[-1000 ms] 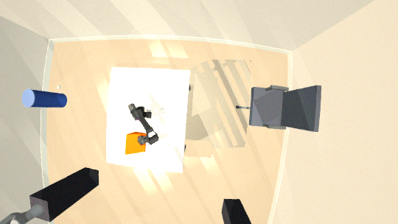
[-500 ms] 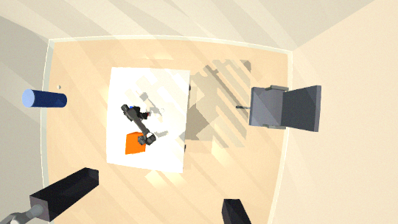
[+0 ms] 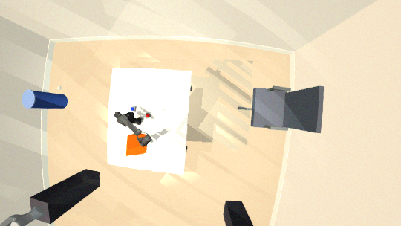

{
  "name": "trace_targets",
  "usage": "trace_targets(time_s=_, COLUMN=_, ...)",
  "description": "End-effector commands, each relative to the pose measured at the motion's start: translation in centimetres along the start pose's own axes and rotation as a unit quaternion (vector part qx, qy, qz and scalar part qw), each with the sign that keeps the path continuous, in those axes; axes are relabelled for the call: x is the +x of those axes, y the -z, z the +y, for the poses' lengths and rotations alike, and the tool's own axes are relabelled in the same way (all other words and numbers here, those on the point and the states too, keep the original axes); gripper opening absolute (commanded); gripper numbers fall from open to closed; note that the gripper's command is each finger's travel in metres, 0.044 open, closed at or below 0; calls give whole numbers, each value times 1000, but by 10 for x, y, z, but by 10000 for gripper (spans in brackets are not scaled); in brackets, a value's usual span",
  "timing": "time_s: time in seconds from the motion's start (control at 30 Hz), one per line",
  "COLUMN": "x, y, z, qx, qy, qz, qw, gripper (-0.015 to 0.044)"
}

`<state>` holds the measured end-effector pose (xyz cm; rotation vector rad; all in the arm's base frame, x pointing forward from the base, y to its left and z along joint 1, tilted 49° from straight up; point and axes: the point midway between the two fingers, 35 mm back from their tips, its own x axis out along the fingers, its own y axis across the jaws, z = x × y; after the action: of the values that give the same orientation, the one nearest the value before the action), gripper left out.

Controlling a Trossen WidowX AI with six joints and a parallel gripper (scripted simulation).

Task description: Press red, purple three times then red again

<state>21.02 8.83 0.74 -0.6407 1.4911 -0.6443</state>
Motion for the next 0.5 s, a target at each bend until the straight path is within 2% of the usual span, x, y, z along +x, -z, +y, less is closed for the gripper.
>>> trace_targets(time_s=0.0, x=29, y=4, z=-3, qx=-3, qy=6, qz=5, qw=1000, gripper=20)
trace_targets(time_s=0.47, x=46, y=3, z=-3, qx=-3, qy=6, qz=5, qw=1000, gripper=20)
